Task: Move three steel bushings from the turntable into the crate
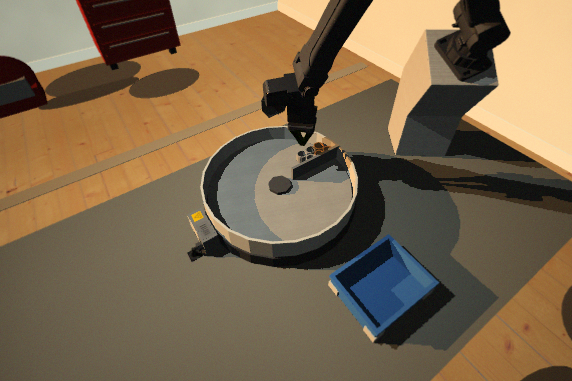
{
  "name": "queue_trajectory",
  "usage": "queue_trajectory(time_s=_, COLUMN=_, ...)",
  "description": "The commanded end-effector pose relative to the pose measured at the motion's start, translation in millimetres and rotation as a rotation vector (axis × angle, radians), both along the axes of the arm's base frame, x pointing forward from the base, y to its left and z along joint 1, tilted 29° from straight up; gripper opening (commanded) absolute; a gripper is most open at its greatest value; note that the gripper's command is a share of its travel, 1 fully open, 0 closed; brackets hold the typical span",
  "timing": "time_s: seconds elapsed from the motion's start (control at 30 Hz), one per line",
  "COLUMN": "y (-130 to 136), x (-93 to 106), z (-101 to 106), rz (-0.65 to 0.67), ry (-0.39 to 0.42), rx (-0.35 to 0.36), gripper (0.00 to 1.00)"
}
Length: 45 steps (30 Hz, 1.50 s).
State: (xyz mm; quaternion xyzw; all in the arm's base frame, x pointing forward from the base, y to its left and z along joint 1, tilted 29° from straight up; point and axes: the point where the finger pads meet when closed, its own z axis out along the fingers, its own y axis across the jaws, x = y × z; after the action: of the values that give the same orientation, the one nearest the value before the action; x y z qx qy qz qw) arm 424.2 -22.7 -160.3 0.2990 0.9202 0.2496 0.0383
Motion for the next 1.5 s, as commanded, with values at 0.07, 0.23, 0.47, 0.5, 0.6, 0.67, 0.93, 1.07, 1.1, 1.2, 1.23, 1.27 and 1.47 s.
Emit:
queue_trajectory(time_s=0.07, y=-3.7, x=10.3, z=13.6, rz=-0.01, ry=-0.028, rx=-0.009, gripper=0.12)
queue_trajectory(time_s=0.23, y=-3.7, x=10.3, z=13.6, rz=-0.01, ry=-0.028, rx=-0.009, gripper=0.12)
queue_trajectory(time_s=0.47, y=-4.1, x=11.4, z=14.0, rz=-0.01, ry=-0.029, rx=-0.009, gripper=0.12)
queue_trajectory(time_s=0.5, y=-4.7, x=13.3, z=14.6, rz=-0.01, ry=-0.029, rx=-0.01, gripper=0.12)
queue_trajectory(time_s=0.6, y=-7.0, x=18.3, z=15.9, rz=-0.011, ry=-0.034, rx=-0.013, gripper=0.12)
queue_trajectory(time_s=0.67, y=-7.6, x=20.0, z=16.2, rz=-0.011, ry=-0.039, rx=-0.014, gripper=0.12)
queue_trajectory(time_s=0.93, y=-7.5, x=19.6, z=16.1, rz=-0.011, ry=-0.038, rx=-0.014, gripper=0.12)
queue_trajectory(time_s=1.07, y=-6.8, x=16.9, z=15.2, rz=-0.011, ry=-0.033, rx=-0.013, gripper=0.12)
queue_trajectory(time_s=1.1, y=-6.8, x=16.9, z=15.2, rz=-0.011, ry=-0.033, rx=-0.013, gripper=0.12)
queue_trajectory(time_s=1.2, y=-6.8, x=16.9, z=15.2, rz=-0.011, ry=-0.033, rx=-0.013, gripper=0.12)
queue_trajectory(time_s=1.23, y=-6.8, x=16.9, z=15.2, rz=-0.011, ry=-0.033, rx=-0.013, gripper=0.12)
queue_trajectory(time_s=1.27, y=-6.8, x=16.9, z=15.2, rz=-0.011, ry=-0.033, rx=-0.013, gripper=0.12)
queue_trajectory(time_s=1.47, y=-6.8, x=16.9, z=15.2, rz=-0.011, ry=-0.033, rx=-0.013, gripper=0.12)
